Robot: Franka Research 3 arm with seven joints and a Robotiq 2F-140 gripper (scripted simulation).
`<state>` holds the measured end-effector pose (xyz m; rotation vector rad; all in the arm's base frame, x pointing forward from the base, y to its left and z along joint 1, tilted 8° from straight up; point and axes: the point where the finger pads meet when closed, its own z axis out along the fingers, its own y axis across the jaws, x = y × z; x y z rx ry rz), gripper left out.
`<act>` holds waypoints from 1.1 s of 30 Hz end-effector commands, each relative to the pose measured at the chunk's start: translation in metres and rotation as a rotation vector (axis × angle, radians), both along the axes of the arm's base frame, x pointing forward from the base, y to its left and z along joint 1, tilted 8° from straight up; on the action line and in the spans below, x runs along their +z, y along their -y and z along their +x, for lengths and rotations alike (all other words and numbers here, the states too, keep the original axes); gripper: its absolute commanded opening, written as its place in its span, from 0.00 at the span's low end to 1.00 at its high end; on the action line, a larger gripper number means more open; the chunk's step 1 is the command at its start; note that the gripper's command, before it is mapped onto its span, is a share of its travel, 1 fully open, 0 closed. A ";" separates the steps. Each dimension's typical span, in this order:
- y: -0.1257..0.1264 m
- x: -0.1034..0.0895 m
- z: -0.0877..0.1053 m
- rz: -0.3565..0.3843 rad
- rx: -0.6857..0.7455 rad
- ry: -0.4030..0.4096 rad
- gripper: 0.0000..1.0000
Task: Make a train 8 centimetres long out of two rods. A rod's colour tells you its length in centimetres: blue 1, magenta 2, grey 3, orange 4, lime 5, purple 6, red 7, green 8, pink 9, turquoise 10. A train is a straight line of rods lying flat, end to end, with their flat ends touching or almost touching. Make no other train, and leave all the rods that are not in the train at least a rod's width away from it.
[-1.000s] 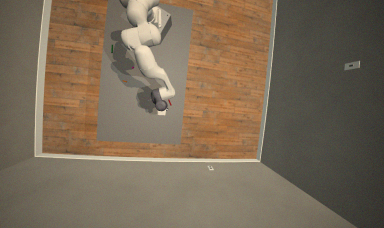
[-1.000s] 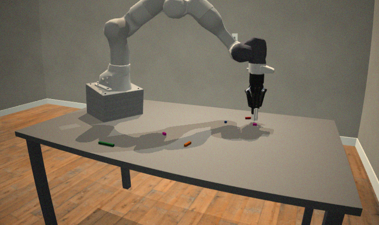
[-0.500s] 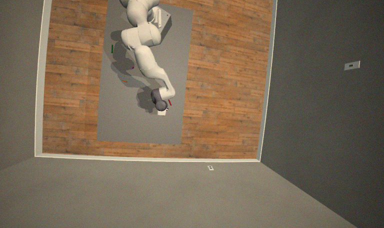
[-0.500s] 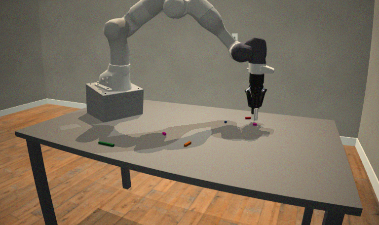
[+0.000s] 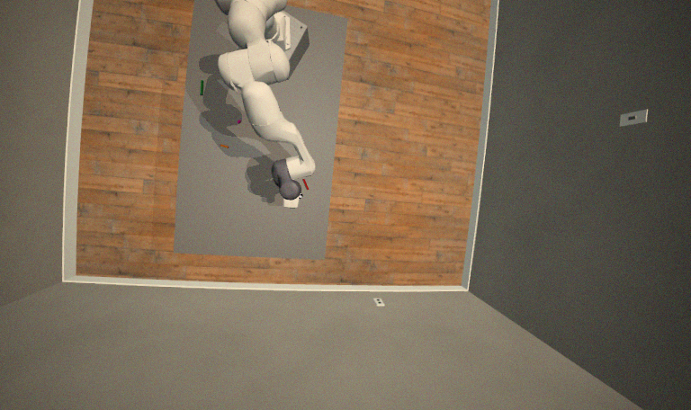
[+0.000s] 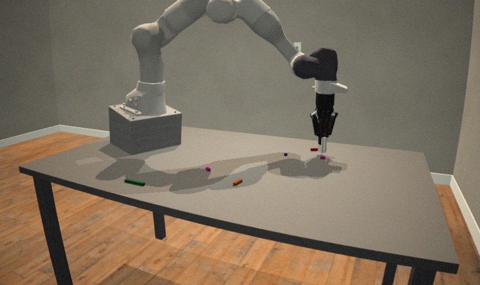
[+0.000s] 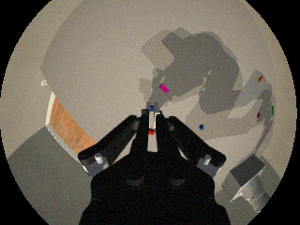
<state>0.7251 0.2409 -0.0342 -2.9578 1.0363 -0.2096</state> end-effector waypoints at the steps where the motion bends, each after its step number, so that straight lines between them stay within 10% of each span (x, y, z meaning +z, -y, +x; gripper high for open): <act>1: -0.002 -0.002 0.000 0.002 -0.006 0.002 0.12; 33: -0.001 -0.012 0.002 0.002 -0.006 0.002 0.12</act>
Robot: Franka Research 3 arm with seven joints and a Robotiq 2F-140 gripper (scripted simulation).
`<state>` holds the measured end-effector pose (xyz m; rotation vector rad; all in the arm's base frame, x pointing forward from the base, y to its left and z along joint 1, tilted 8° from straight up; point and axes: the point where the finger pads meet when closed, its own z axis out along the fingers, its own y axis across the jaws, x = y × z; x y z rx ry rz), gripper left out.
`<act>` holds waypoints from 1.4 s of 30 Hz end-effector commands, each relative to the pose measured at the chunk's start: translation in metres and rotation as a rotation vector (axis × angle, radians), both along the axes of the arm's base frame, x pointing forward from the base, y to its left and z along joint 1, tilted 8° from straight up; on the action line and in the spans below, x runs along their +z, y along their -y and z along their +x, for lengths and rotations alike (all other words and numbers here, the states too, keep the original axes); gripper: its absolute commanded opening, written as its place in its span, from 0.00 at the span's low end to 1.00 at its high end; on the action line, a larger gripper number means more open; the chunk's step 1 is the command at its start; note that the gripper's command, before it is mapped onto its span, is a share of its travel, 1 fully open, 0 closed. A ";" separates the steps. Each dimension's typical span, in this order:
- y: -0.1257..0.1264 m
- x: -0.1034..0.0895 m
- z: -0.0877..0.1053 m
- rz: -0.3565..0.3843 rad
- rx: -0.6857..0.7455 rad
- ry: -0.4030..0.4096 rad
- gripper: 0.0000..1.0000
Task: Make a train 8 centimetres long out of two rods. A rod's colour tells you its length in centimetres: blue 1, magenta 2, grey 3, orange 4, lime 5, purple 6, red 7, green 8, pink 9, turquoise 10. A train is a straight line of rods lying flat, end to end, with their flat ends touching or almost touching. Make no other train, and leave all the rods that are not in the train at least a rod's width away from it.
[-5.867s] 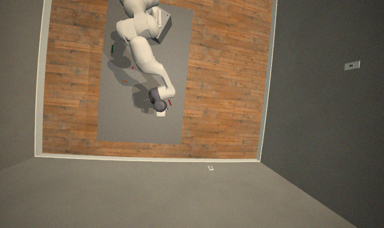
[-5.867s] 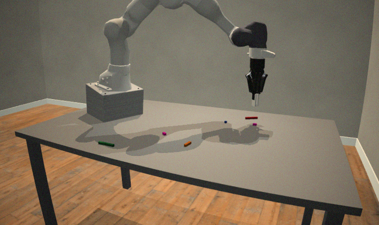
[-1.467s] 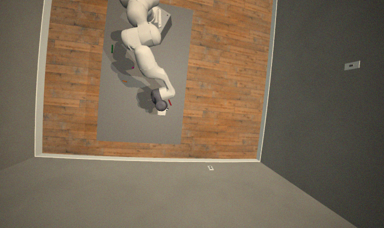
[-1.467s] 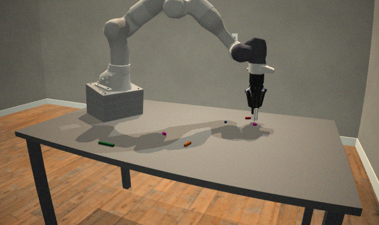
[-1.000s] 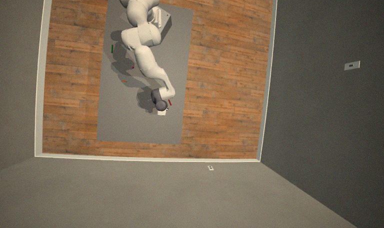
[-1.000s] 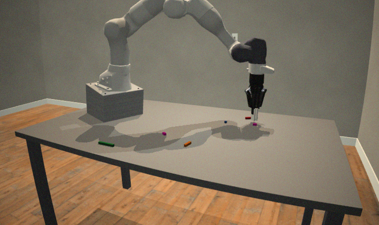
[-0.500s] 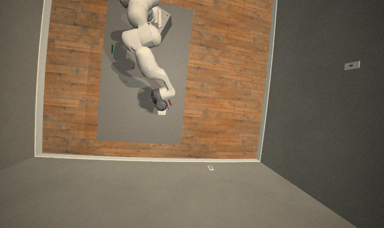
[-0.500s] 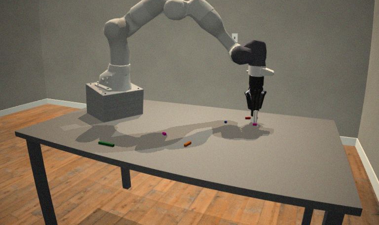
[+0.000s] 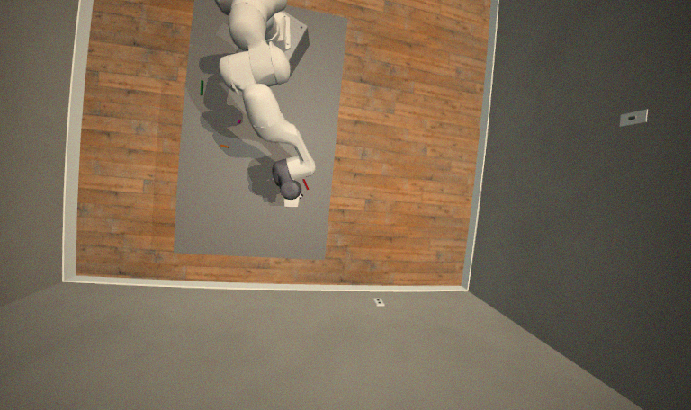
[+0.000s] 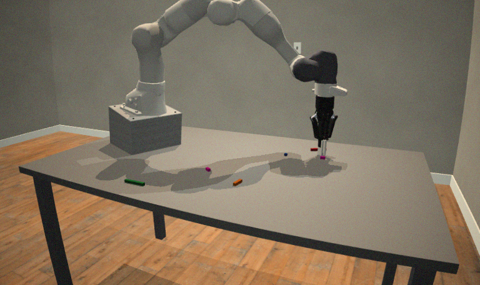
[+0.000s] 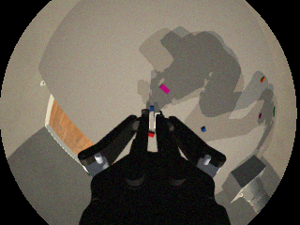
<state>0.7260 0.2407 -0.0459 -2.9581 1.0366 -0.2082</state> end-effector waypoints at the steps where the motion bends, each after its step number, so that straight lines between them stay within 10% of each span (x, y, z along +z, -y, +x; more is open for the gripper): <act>1: -0.001 0.000 0.001 0.002 -0.005 0.003 0.12; 42: -0.001 0.000 0.001 0.002 -0.005 0.003 0.23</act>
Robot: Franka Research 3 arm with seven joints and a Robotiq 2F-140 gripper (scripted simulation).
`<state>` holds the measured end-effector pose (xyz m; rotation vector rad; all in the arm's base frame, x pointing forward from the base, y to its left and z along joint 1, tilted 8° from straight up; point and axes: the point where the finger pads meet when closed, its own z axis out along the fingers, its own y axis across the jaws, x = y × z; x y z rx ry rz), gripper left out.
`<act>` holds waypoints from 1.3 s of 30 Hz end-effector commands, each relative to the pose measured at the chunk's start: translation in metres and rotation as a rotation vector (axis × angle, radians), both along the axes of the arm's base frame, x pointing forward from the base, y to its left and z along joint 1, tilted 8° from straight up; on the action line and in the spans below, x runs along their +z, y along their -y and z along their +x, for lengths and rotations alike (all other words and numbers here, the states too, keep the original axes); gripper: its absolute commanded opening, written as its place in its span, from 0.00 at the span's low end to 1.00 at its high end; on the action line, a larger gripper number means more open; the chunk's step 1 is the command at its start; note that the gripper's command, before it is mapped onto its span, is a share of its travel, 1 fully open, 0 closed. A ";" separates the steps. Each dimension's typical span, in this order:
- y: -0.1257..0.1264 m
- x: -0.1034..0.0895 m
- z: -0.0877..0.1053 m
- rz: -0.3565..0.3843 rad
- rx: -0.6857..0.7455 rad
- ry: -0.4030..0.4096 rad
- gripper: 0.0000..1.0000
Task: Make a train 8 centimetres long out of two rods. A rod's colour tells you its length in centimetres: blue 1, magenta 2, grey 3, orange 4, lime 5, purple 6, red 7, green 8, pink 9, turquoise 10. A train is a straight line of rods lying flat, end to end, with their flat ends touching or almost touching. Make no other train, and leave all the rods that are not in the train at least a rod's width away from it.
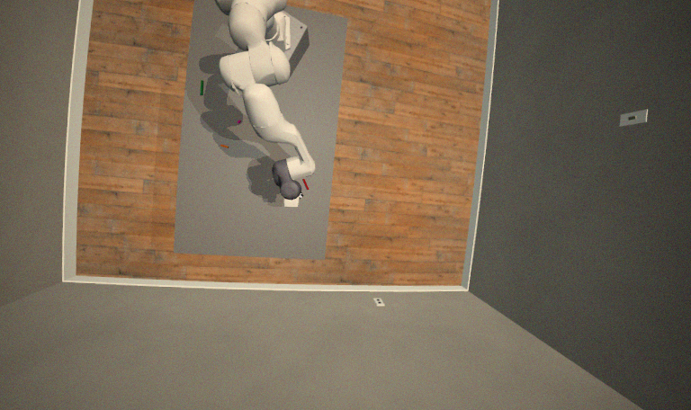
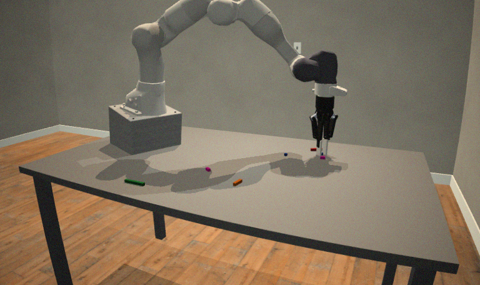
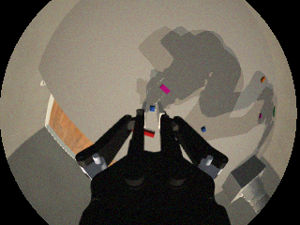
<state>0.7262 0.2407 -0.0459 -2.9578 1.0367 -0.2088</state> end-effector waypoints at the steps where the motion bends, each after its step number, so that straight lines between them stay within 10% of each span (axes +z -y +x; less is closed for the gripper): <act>1: -0.001 -0.001 0.001 0.002 -0.005 0.002 0.23; 12: -0.002 0.006 0.000 0.002 -0.005 0.002 0.23; 37: -0.005 0.089 -0.011 0.002 -0.005 0.002 0.23; 38: -0.005 0.089 -0.011 0.002 -0.005 0.002 1.00; 39: -0.005 0.089 -0.011 0.002 -0.005 0.002 1.00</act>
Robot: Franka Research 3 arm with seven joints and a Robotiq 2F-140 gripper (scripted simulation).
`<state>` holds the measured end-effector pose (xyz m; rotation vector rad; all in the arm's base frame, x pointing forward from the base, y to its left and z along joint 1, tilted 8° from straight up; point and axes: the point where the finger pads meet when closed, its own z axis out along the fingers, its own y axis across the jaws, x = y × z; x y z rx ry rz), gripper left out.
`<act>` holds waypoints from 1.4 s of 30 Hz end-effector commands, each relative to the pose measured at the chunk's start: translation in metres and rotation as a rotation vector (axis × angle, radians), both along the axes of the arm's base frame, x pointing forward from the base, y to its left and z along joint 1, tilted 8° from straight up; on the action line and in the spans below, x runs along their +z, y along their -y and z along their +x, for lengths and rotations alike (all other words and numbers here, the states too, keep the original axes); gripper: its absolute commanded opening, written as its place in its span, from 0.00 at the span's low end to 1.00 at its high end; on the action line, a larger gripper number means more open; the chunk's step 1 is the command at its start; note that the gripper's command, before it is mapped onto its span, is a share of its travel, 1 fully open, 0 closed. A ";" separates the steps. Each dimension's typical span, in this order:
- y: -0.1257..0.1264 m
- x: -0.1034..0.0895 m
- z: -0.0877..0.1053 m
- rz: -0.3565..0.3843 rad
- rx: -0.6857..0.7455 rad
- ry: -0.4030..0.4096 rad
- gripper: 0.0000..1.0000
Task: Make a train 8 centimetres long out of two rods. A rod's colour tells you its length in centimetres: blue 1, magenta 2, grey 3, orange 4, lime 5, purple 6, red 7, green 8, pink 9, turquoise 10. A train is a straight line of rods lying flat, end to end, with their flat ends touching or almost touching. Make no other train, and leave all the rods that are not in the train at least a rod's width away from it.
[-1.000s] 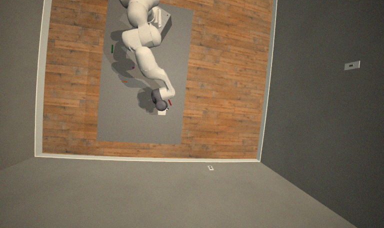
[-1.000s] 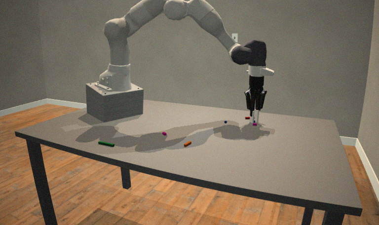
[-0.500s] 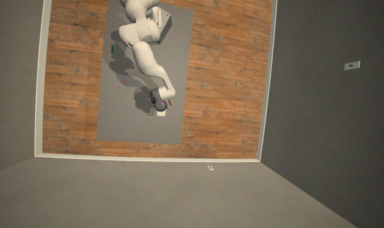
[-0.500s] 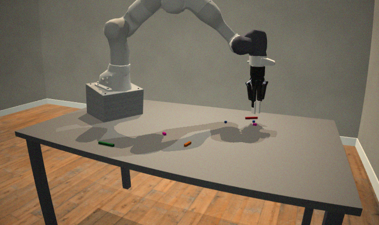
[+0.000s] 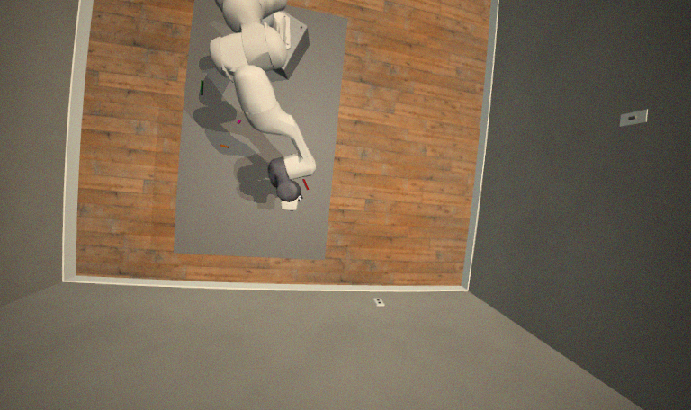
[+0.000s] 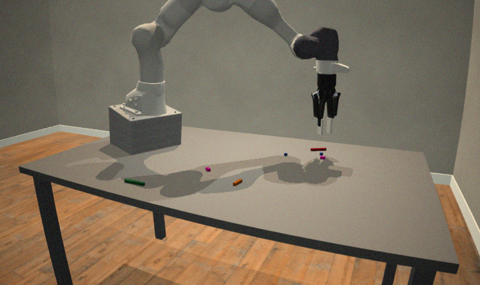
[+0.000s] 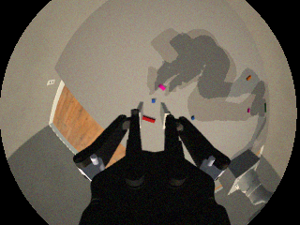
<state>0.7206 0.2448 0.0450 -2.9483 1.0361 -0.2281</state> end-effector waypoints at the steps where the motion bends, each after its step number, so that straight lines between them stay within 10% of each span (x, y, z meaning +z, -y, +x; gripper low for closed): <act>1: -0.001 -0.002 -0.005 -0.002 -0.004 -0.012 1.00; 22: -0.001 -0.002 -0.006 0.000 -0.014 -0.012 1.00; 42: -0.014 -0.014 -0.014 0.055 -0.447 -0.004 1.00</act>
